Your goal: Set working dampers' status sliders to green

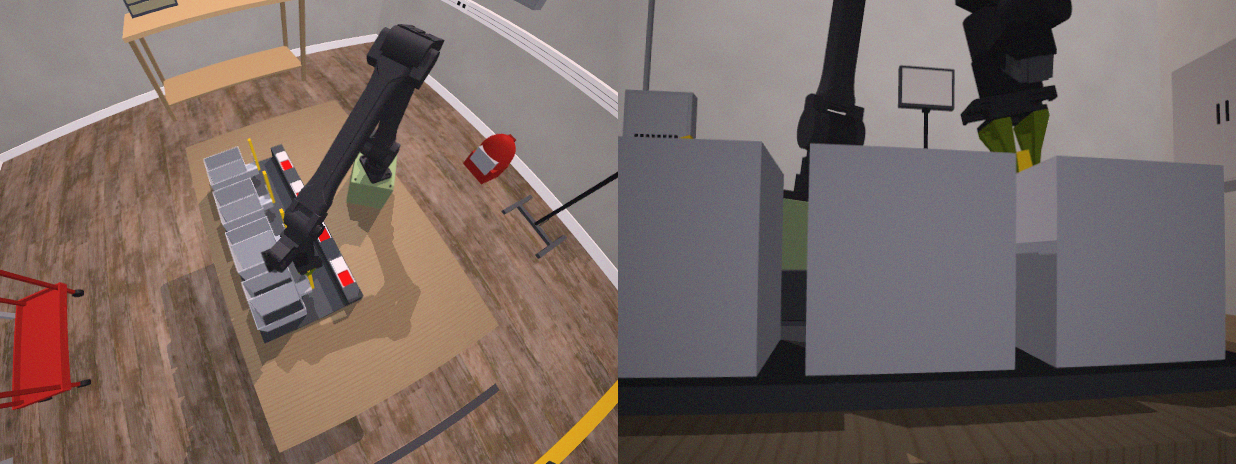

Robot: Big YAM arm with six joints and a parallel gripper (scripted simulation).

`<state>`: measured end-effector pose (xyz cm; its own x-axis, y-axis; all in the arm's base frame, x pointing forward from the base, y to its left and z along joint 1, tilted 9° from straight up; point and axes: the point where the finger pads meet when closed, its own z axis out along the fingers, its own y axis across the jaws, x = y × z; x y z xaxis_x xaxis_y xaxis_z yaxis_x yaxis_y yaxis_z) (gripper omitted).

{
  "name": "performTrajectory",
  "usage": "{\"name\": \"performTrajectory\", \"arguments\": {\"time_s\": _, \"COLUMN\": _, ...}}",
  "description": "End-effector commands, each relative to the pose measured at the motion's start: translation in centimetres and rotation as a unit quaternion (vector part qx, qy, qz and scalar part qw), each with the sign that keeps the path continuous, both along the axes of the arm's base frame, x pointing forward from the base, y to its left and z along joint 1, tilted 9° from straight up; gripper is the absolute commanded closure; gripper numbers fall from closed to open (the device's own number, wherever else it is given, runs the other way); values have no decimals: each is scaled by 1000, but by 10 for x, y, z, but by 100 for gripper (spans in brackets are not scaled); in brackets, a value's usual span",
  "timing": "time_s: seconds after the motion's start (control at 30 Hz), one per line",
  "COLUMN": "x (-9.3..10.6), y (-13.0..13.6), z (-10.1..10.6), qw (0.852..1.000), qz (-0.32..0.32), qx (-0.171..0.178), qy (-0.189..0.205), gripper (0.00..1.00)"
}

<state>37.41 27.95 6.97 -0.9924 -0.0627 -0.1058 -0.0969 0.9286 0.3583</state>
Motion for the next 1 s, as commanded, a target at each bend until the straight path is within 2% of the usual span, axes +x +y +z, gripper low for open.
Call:
{"name": "performTrajectory", "arguments": {"time_s": 0.0, "x": 11, "y": 17, "z": 11, "qw": 1000, "qz": -1, "qx": -8, "qy": -4, "gripper": 83}}
{"name": "performTrajectory", "arguments": {"time_s": 0.5, "x": 10, "y": 24, "z": 14, "qw": 999, "qz": -5, "qx": -46, "qy": -6, "gripper": 83}}
{"name": "performTrajectory", "arguments": {"time_s": 0.97, "x": 9, "y": 26, "z": 14, "qw": 999, "qz": -5, "qx": -51, "qy": -7, "gripper": 83}}
